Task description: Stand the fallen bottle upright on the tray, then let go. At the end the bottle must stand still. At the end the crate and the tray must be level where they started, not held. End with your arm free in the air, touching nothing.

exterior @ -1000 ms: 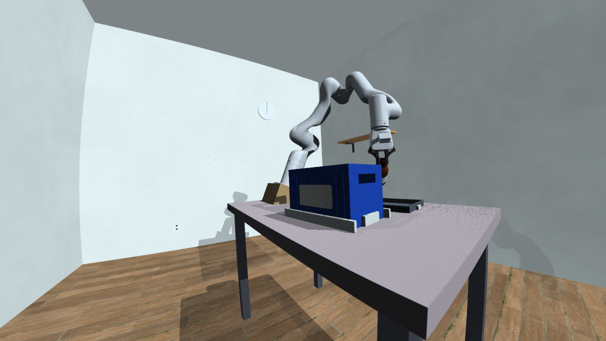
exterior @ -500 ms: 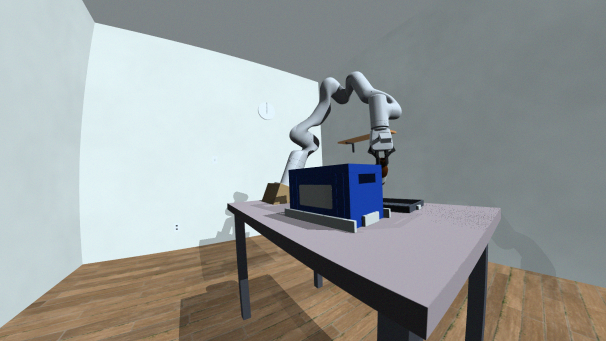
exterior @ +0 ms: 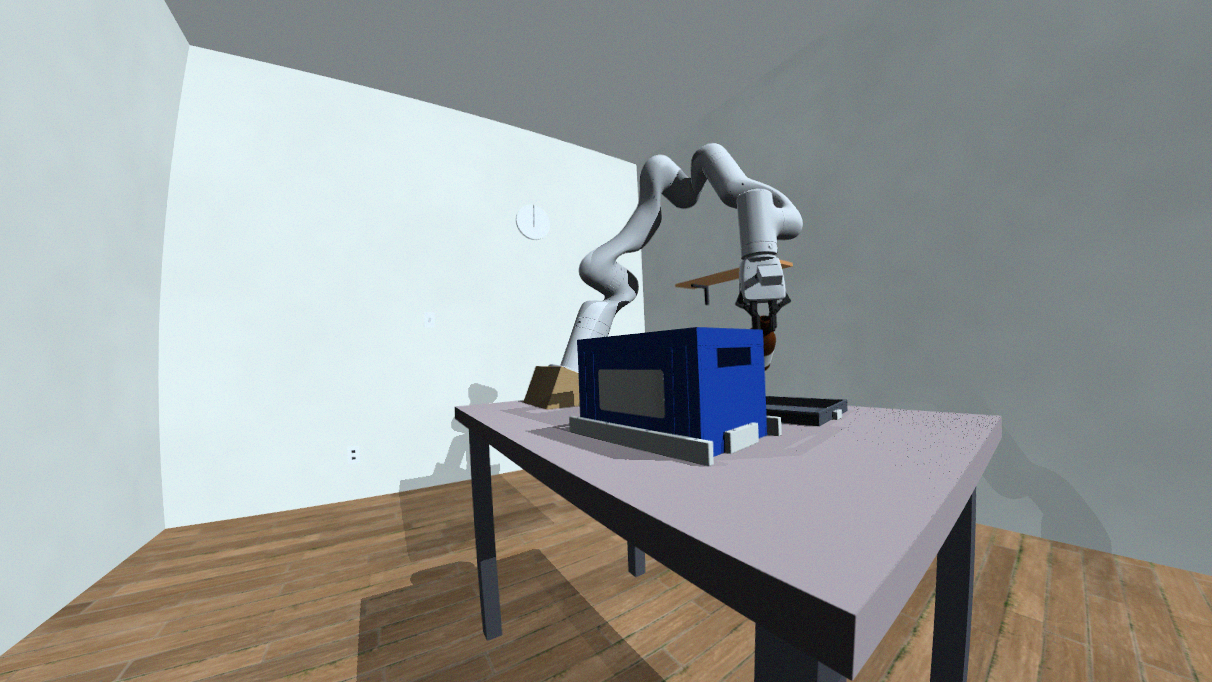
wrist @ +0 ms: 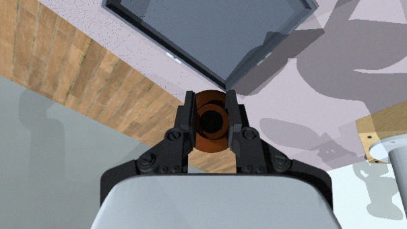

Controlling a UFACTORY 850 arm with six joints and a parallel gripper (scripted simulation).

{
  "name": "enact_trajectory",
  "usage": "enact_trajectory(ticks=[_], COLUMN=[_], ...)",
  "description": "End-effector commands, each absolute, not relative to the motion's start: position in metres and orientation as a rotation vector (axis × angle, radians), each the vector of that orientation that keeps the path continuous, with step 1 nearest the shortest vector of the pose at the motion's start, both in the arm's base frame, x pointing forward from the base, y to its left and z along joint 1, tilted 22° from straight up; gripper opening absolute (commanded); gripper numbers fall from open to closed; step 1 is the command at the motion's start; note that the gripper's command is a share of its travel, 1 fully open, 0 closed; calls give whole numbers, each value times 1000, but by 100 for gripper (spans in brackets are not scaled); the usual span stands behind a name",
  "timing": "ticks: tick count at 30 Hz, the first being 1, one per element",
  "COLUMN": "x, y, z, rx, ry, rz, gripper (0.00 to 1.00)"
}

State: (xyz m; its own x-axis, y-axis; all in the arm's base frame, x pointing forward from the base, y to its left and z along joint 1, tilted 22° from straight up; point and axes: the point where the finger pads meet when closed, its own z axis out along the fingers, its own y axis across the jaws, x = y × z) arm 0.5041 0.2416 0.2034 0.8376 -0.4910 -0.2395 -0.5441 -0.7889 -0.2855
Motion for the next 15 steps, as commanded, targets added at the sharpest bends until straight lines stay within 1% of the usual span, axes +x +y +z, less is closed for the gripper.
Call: enact_trajectory(ticks=[1,15], x=[505,504], y=[242,241], z=[204,204], rx=[-2676,-2702], ry=[781,808], rz=[203,92], gripper=[0,0])
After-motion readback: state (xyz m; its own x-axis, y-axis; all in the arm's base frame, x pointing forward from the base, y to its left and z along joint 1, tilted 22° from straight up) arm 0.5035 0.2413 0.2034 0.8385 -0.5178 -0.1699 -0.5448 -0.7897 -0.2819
